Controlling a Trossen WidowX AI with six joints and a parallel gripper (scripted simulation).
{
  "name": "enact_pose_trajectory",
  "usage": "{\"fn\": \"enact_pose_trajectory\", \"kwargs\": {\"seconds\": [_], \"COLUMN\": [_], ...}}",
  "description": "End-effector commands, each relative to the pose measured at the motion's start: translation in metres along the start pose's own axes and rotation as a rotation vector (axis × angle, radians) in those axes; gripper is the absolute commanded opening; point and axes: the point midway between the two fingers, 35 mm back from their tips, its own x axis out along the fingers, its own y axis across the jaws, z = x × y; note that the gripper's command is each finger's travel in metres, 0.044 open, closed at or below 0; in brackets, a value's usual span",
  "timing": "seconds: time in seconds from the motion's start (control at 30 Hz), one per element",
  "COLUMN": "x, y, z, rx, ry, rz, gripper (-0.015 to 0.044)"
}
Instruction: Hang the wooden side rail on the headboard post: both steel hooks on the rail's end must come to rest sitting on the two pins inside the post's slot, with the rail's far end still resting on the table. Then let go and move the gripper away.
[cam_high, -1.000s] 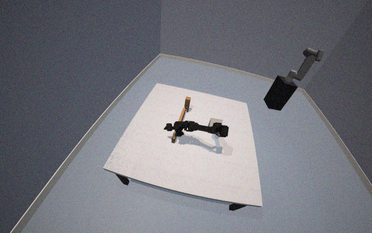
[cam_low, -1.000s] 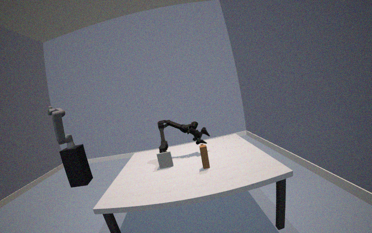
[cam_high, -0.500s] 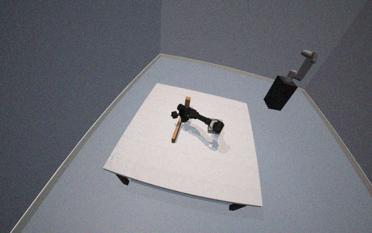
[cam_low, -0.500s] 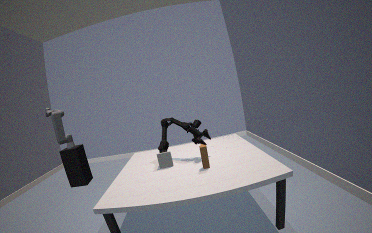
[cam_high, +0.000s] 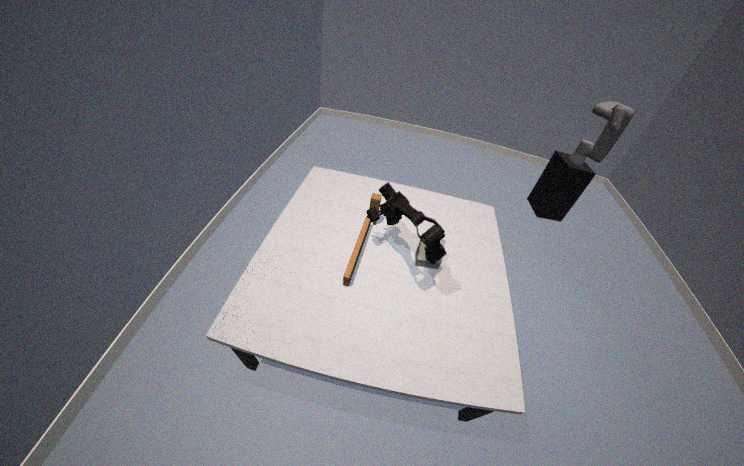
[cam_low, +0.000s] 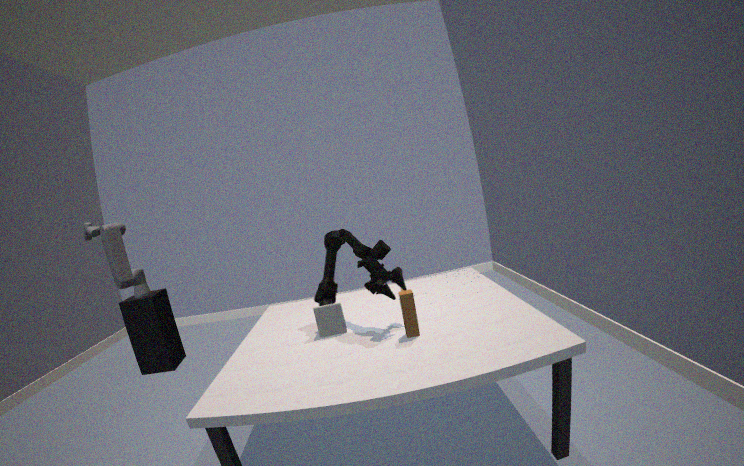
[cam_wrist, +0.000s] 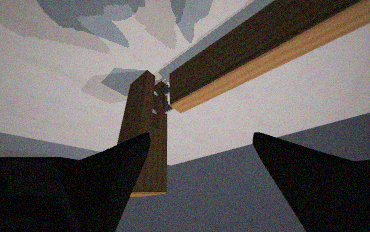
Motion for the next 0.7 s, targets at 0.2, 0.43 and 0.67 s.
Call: {"fn": "enact_pose_trajectory", "kwargs": {"seconds": [0.2, 0.43, 0.67], "x": [-0.009, -0.009, -0.009], "y": [0.055, 0.055, 0.055], "z": [0.015, 0.015, 0.015], "rx": [-0.051, -0.051, -0.051], "ry": [-0.051, -0.051, -0.051], "rz": [-0.034, -0.034, -0.034], "gripper": [0.044, 0.044, 0.044]}}
